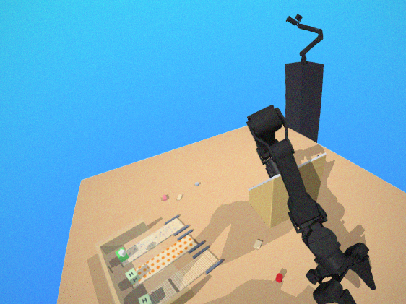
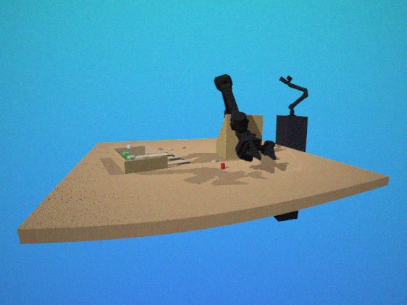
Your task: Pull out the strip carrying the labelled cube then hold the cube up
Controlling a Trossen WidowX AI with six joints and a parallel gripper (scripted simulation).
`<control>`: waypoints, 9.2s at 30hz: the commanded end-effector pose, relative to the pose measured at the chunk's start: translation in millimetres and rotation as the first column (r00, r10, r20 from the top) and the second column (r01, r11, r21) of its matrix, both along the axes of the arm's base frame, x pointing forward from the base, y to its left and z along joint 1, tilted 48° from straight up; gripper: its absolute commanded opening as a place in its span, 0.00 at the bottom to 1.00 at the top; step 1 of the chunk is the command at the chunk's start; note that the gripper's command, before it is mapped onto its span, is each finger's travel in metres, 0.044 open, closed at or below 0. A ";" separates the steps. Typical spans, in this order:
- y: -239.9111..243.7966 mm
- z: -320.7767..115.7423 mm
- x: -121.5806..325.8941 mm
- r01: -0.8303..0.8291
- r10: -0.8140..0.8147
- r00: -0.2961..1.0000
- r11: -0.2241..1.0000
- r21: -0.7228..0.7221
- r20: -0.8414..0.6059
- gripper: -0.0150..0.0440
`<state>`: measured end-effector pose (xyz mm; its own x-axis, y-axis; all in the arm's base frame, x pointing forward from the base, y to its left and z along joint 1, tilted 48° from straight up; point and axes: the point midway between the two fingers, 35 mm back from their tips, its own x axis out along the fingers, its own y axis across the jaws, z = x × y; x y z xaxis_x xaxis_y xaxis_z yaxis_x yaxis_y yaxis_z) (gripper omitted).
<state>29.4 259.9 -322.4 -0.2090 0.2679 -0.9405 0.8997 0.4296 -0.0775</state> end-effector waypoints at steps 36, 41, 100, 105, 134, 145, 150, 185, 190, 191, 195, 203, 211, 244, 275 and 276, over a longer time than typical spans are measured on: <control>-45.6 292.7 249.7 -0.381 0.976 -0.167 0.068 -0.922 0.141 0.93; -79.0 330.7 261.0 -0.288 0.972 -0.203 -0.172 -0.942 -0.115 0.93; -193.1 296.5 355.2 -0.915 0.816 -0.036 -0.259 -0.309 -0.577 0.25; -198.9 290.8 356.9 -0.915 0.816 -0.036 -0.259 -0.310 -0.577 0.25; -233.8 258.7 363.3 -0.915 0.815 -0.036 -0.260 -0.309 -0.579 0.25; -240.7 253.3 364.1 -0.915 0.814 -0.035 -0.260 -0.309 -0.580 0.25; -240.7 253.3 364.1 -0.915 0.814 -0.035 -0.260 -0.309 -0.580 0.25; -242.5 251.6 364.5 -0.915 0.814 -0.035 -0.260 -0.309 -0.580 0.25; -242.8 251.2 364.8 -0.915 0.814 -0.035 -0.260 -0.309 -0.580 0.25; -242.8 251.1 364.8 -0.915 0.814 -0.035 -0.260 -0.309 -0.580 0.25; -243.0 250.8 365.0 -0.915 0.814 -0.035 -0.260 -0.309 -0.580 0.25; -243.5 250.2 365.5 -0.915 0.814 -0.035 -0.260 -0.309 -0.580 0.25; -243.8 249.5 366.5 -0.915 0.814 -0.035 -0.260 -0.309 -0.580 0.25; -254.1 252.4 340.9 -0.915 0.814 -0.036 -0.260 -0.308 -0.580 0.25; -271.7 260.3 298.2 -0.916 0.813 -0.037 -0.260 -0.305 -0.581 0.25; -272.3 260.6 296.8 -0.916 0.813 -0.037 -0.260 -0.305 -0.581 0.25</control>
